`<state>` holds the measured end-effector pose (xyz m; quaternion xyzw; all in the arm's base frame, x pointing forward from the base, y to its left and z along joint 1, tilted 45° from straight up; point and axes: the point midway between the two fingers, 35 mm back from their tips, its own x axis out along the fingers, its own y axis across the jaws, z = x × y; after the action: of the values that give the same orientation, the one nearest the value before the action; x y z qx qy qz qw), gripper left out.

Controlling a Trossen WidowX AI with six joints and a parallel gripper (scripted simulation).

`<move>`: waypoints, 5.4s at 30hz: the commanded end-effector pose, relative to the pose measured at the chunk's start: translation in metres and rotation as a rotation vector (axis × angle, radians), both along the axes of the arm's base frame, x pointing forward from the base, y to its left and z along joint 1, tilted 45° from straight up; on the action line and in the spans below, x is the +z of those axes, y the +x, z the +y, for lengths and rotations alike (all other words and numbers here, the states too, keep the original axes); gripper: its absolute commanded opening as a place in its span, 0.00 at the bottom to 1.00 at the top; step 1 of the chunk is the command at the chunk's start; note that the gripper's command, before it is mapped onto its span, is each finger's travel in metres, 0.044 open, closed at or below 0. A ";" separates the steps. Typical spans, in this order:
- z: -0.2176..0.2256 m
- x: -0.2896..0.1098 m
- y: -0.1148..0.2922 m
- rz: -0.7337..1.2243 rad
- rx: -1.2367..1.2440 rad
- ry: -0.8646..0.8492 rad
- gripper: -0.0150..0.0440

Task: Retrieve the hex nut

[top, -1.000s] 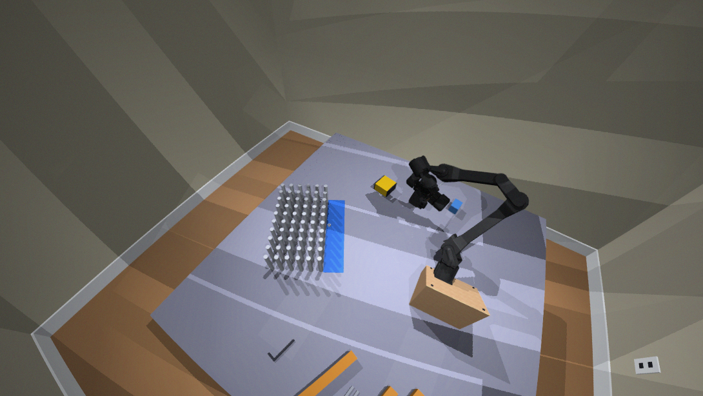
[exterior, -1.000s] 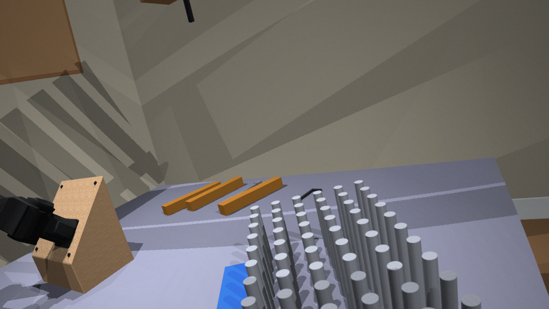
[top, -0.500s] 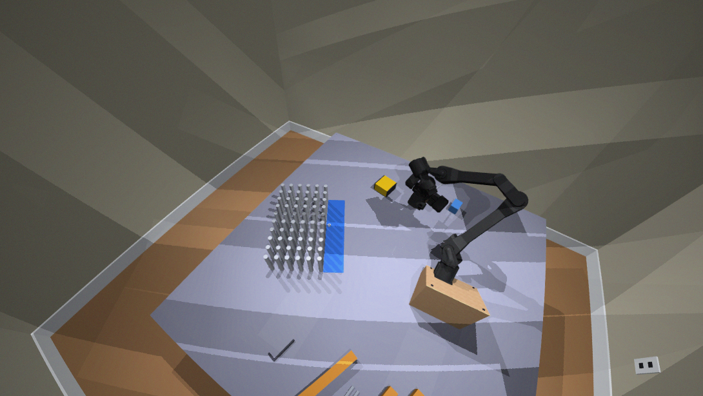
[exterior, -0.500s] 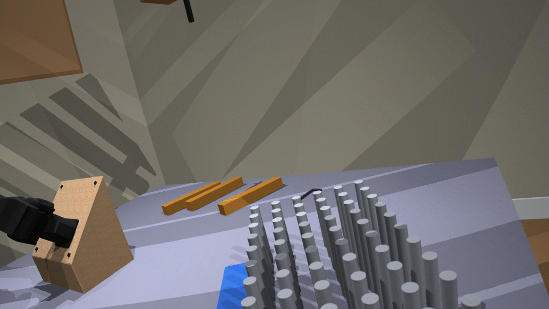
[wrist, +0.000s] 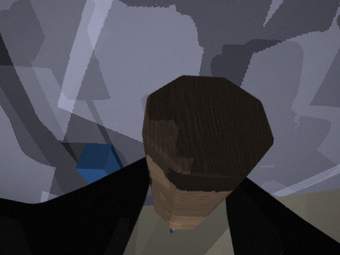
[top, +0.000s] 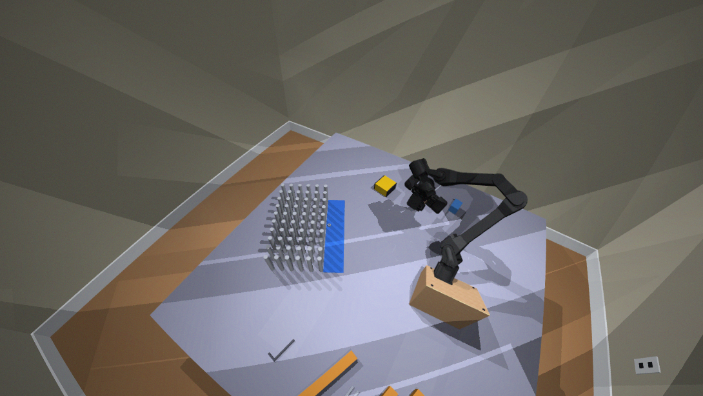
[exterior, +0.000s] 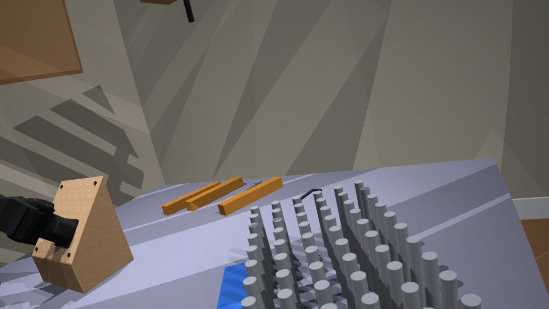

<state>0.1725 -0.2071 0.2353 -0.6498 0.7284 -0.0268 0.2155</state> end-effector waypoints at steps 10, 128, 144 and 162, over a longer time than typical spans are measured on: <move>-0.005 -0.007 0.001 0.004 0.001 0.005 0.25; -0.051 -0.043 -0.004 -0.001 0.025 -0.029 0.25; -0.056 -0.046 -0.007 0.002 0.029 -0.043 0.25; -0.062 -0.048 -0.011 0.007 0.033 -0.062 0.25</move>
<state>0.1626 -0.2684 0.1888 -0.6672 0.7172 -0.0450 0.1958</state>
